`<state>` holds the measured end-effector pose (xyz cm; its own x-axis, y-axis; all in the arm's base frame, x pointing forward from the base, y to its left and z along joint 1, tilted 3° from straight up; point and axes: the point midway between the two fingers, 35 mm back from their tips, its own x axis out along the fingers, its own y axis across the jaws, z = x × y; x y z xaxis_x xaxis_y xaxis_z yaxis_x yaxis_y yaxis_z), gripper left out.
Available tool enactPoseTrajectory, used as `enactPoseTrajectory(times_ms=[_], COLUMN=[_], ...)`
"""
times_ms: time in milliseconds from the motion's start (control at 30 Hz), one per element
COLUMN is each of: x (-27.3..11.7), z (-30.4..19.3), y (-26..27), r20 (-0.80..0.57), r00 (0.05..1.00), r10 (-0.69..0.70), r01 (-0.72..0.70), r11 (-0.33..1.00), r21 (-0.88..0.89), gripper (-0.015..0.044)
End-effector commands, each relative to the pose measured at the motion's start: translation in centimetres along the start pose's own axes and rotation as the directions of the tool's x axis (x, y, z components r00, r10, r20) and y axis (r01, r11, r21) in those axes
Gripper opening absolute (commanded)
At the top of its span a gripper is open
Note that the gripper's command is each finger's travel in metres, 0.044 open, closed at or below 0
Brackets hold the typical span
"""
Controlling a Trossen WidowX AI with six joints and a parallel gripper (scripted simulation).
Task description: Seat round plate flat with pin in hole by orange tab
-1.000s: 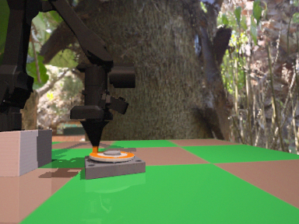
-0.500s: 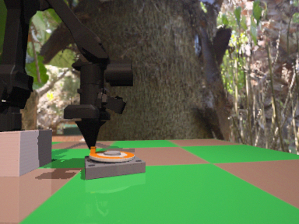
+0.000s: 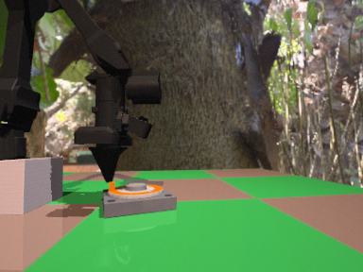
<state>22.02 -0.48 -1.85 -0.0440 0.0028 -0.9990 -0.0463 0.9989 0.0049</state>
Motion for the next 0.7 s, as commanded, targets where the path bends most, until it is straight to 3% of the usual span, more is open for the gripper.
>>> enactPoseTrajectory(times_ms=[0, 267, 667], x=[-1.1, -4.3, -3.5], z=[0.2, -0.2, -0.2], y=[-0.1, 0.1, 0.1], r20=[0.004, 0.004, 0.003], r00=[1.000, 1.000, 1.000], r10=[-0.005, -0.004, 0.000], r01=[0.005, 0.004, 0.000], r11=[1.000, 1.000, 1.000], r21=[-0.004, -0.004, -0.004], gripper=[0.0000, 0.0000, 0.0000])
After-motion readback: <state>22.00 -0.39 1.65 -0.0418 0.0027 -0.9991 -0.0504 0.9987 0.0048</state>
